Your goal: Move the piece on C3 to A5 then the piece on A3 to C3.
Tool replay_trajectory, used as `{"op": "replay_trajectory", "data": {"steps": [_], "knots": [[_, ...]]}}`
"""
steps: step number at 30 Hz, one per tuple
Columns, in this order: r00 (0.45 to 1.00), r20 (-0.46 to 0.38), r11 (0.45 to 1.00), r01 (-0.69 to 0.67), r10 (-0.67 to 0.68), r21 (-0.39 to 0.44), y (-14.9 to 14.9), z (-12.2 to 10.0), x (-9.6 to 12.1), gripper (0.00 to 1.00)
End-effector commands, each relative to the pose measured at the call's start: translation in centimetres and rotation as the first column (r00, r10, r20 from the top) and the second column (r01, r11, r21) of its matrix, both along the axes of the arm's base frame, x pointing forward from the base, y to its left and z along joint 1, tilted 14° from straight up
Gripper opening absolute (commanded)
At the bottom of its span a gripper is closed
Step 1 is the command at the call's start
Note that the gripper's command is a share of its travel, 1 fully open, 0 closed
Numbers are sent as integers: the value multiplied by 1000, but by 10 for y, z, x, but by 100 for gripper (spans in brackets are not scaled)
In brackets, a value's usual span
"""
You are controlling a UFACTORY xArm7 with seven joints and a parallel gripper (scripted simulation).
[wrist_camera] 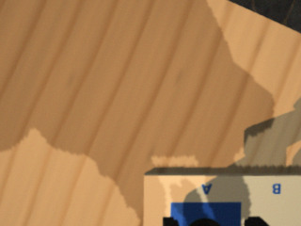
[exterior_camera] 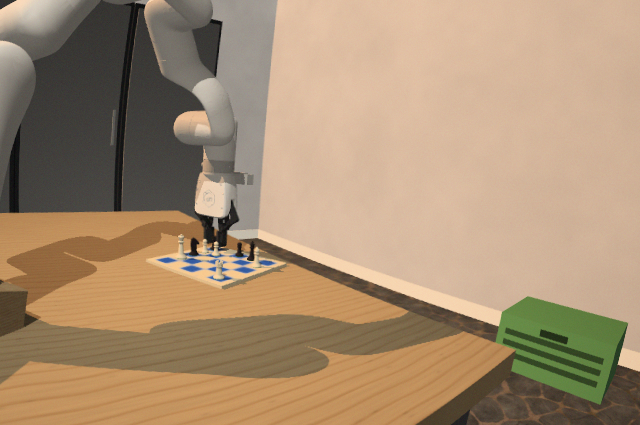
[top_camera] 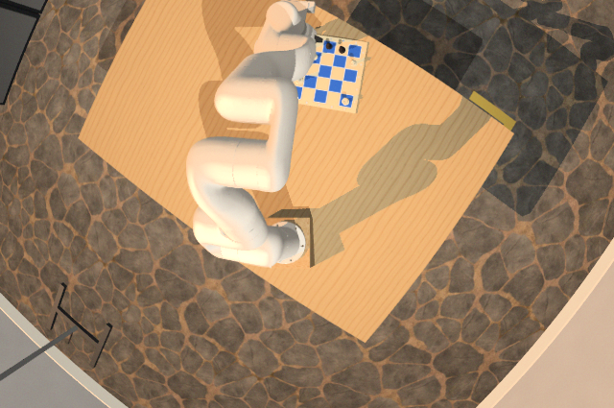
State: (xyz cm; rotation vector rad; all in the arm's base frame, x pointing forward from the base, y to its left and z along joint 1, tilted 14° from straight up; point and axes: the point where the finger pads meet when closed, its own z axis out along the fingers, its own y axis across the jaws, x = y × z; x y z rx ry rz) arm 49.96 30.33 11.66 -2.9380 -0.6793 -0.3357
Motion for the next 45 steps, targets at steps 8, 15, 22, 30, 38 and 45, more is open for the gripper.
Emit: {"op": "replay_trajectory", "data": {"steps": [8,15,22,30,38,45], "knots": [[1000,4,1000,0,0,2,-6,43,-7,39],[1000,4,1000,0,0,2,-10,68,-12,39],[1000,4,1000,0,0,2,-13,85,-15,39],[1000,4,1000,0,0,2,-13,86,-16,100],[1000,4,1000,0,0,2,-13,86,-16,100],[1000,4,1000,0,0,2,-13,86,-16,100]]}}
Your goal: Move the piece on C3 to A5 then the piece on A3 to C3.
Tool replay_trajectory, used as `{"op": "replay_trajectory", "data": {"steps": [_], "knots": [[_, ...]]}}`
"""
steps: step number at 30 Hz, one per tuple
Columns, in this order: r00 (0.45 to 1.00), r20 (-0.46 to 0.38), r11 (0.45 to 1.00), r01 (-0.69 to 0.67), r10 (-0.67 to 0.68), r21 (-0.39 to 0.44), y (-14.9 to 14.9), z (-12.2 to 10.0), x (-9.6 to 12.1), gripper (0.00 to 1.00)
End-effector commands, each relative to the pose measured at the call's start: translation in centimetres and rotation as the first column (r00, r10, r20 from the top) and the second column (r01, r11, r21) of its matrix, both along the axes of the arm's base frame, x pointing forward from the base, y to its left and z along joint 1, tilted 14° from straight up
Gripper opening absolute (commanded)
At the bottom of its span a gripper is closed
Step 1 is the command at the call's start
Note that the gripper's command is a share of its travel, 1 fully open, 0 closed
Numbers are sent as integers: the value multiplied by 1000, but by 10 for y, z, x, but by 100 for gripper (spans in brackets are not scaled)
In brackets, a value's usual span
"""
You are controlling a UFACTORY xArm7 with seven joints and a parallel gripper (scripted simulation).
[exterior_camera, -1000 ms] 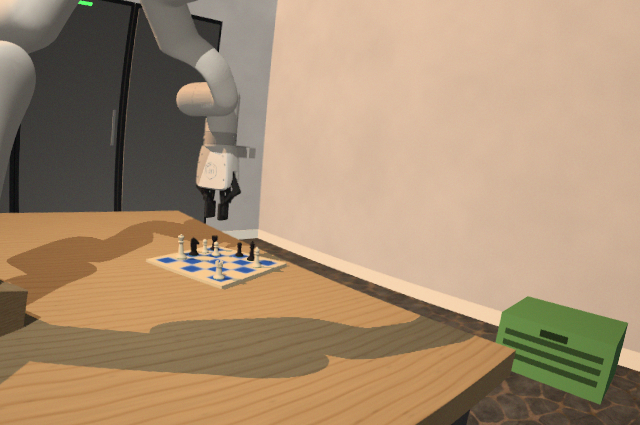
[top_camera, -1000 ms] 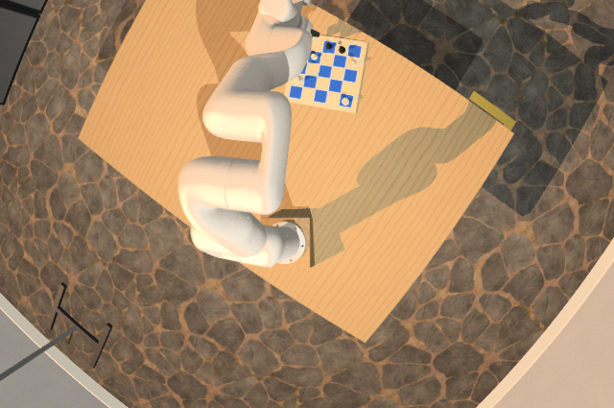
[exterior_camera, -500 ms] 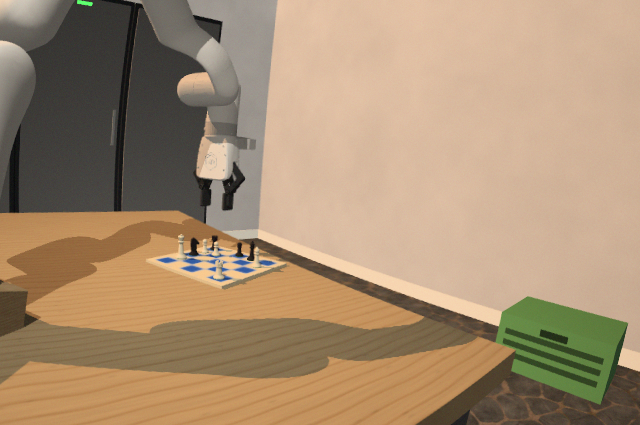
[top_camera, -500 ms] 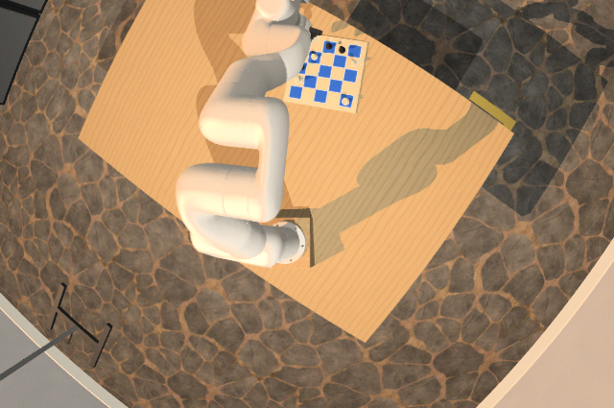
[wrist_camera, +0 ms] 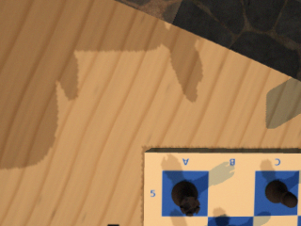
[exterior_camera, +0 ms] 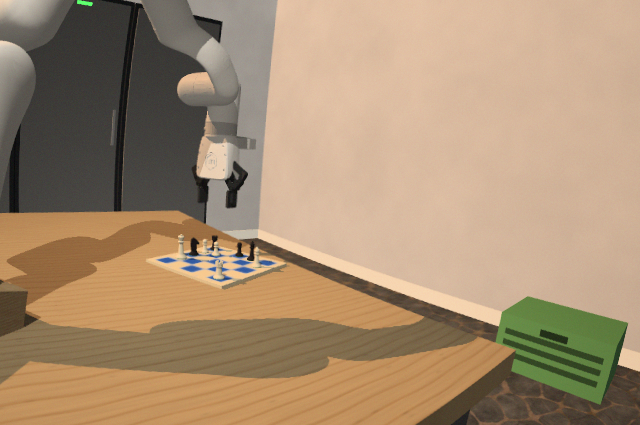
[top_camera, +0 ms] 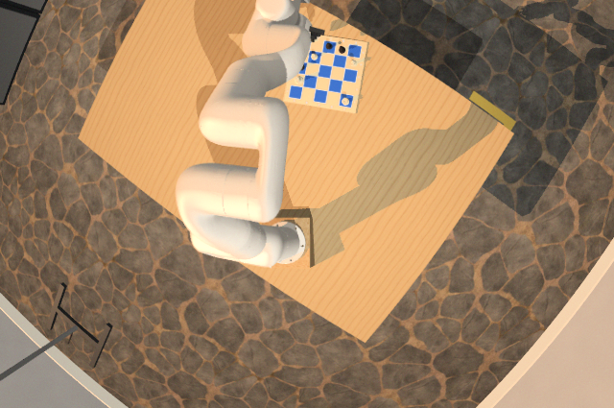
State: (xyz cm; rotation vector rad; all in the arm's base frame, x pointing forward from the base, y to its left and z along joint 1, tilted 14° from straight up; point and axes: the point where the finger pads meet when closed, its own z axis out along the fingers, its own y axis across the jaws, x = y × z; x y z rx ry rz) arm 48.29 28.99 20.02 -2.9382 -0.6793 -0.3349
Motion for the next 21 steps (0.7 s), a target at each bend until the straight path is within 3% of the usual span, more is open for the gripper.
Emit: {"op": "replay_trajectory", "data": {"steps": [1,4,7,12,15,16,21], "knots": [[1000,4,1000,2,-2,3,0,2,1,100],[1000,2,1000,16,-16,6,0,2,-1,100],[987,-24,986,162,-161,33,-9,-2,-17,100],[888,-93,886,457,-450,75,-31,-16,-57,100],[844,-111,841,534,-525,84,-34,-18,-63,100],[844,-111,841,534,-525,84,-34,-18,-63,39],[844,-111,841,534,-525,84,-34,-18,-63,39]]}}
